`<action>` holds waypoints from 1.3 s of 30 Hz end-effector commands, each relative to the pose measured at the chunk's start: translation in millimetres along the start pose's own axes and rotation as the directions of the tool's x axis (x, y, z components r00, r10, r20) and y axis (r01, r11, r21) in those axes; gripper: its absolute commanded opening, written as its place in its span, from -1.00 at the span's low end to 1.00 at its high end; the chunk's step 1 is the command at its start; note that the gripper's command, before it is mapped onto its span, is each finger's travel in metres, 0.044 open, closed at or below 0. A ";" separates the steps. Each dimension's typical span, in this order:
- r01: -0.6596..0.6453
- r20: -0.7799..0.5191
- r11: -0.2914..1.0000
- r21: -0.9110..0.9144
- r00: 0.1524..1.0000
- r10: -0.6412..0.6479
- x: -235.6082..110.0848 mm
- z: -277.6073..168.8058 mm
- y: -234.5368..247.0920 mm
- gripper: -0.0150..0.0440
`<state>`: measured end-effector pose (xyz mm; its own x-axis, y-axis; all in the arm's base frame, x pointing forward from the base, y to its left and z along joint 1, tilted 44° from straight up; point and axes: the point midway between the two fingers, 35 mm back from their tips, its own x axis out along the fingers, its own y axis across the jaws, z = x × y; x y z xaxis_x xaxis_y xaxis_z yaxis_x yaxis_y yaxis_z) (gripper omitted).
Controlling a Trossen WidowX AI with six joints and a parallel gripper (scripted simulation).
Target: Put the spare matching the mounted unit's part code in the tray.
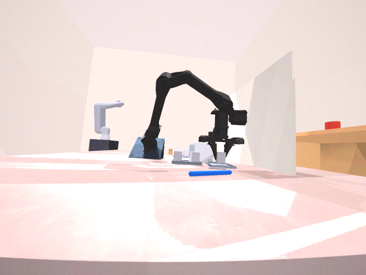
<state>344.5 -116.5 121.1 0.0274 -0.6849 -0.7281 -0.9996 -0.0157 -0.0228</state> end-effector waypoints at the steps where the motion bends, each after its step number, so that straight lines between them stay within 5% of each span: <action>1: 0.000 0.000 1.000 0.000 1.000 0.000 0.0 0.0 0.0 -0.40; 17: 0.000 0.000 1.000 0.000 1.000 0.000 -2.5 0.1 -0.4 1.00; 25: -0.004 -0.001 1.000 -0.009 1.000 0.004 -103.5 1.2 0.8 1.00; 39: 0.018 -0.002 1.000 -0.016 1.000 -0.018 -103.4 3.0 -1.6 1.00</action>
<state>343.4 -43.6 194.8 0.0449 -0.6862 -0.7261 -0.9990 -0.0354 -0.0283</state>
